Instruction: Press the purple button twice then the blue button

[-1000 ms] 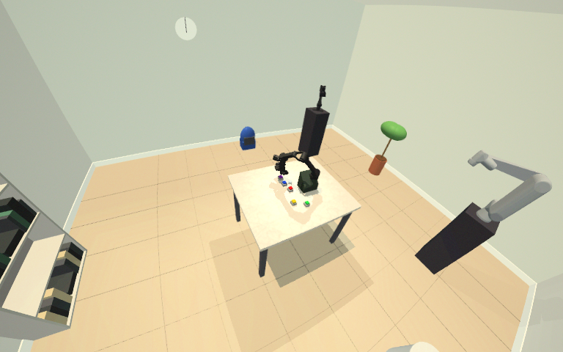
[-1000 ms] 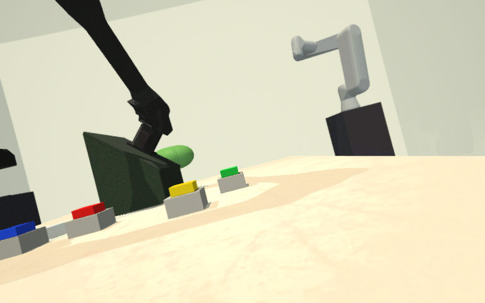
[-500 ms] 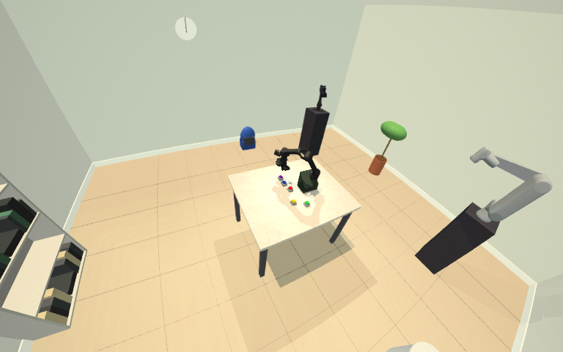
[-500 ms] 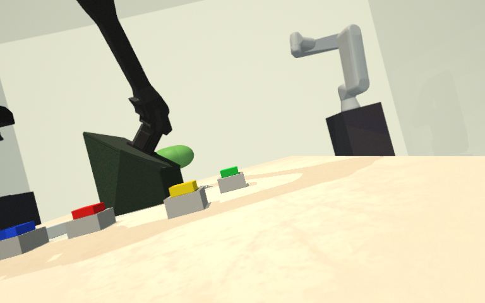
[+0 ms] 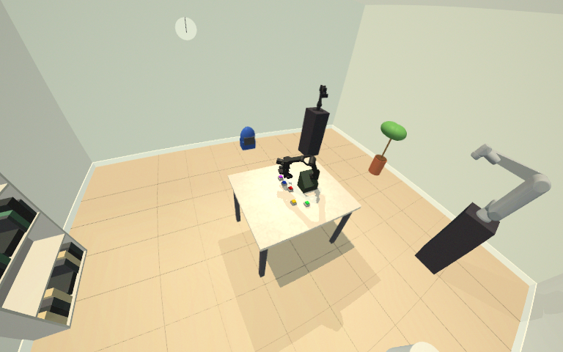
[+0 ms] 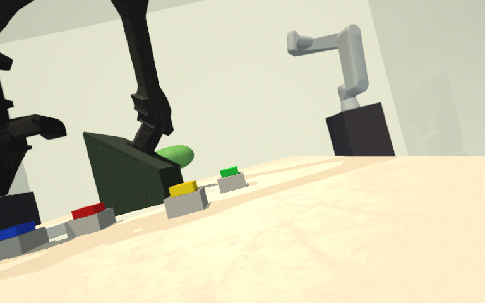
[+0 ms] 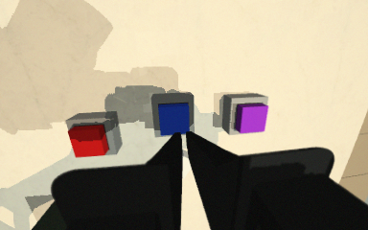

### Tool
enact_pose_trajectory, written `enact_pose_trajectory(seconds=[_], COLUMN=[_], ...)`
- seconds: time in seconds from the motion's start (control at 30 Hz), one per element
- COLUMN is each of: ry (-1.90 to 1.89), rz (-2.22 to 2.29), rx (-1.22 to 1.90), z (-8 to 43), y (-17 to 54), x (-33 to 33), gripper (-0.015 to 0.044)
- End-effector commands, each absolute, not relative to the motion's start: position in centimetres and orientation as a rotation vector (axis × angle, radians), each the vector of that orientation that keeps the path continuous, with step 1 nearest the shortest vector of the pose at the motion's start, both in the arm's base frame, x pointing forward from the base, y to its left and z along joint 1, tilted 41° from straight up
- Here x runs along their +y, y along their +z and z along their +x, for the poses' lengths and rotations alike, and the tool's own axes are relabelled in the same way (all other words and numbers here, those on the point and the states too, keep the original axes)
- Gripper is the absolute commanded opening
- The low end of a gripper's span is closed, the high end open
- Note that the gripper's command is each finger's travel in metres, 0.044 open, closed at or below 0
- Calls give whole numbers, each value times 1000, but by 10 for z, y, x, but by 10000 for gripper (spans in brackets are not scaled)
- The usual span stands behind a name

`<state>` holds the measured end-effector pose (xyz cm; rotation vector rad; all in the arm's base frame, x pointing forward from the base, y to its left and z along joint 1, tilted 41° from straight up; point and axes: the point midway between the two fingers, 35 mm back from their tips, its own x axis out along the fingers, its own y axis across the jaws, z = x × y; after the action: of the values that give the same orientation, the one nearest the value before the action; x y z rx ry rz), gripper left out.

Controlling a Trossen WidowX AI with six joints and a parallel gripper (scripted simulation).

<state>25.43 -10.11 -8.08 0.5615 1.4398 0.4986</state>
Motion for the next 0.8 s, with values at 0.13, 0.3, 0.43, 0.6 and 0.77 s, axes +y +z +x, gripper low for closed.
enact_pose_trajectory(seconds=[0.13, 0.3, 0.43, 0.6, 0.77], ry=[508, 508, 508, 508, 509], rz=[577, 577, 577, 578, 578], rx=[1447, 1447, 1447, 1447, 1447], z=[252, 253, 253, 254, 254], y=[-97, -103, -108, -114, -120], x=[-83, -78, -73, -68, -63], gripper=[20, 20, 20, 20, 20])
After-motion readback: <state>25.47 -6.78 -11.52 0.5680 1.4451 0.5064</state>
